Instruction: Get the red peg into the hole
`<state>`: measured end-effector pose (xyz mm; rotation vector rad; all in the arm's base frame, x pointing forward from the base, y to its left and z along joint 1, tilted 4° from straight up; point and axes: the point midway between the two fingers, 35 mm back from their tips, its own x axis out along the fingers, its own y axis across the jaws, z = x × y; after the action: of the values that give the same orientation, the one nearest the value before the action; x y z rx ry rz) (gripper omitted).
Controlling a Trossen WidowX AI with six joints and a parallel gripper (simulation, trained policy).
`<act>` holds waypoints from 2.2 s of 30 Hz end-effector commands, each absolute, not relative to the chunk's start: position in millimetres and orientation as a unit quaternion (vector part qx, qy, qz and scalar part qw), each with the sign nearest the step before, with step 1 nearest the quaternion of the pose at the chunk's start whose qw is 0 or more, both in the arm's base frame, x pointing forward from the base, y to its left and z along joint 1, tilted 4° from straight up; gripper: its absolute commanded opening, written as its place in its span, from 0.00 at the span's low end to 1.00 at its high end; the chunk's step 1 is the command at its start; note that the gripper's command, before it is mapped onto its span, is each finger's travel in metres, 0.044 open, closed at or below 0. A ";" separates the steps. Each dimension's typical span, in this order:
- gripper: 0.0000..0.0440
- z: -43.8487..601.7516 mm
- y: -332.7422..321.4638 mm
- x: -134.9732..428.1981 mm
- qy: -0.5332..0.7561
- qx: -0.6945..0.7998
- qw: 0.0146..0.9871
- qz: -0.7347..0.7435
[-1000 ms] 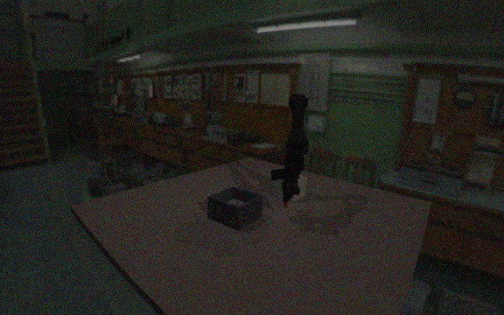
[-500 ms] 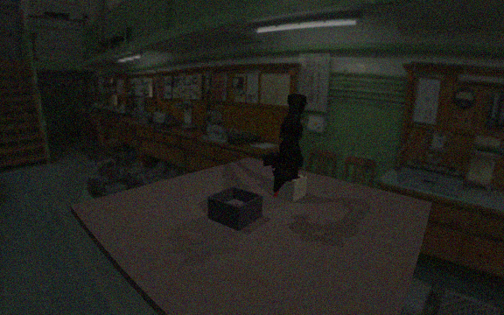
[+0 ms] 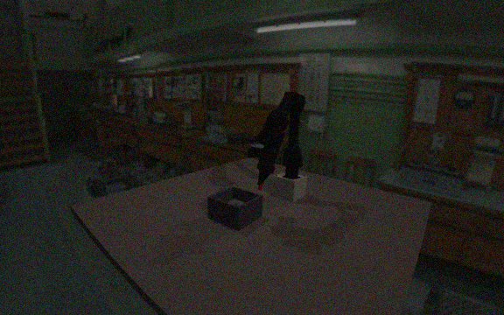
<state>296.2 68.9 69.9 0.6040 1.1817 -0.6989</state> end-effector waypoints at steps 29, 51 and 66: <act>0.03 25.9 -17.3 344.7 0.534 0.341 0.681 -0.367; 0.80 -12.3 -41.2 375.6 0.552 0.313 0.681 -0.365; 1.00 4.8 -82.3 416.9 0.495 0.314 0.718 -0.376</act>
<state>374.8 -49.1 -8.9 0.6503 1.2826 -0.7943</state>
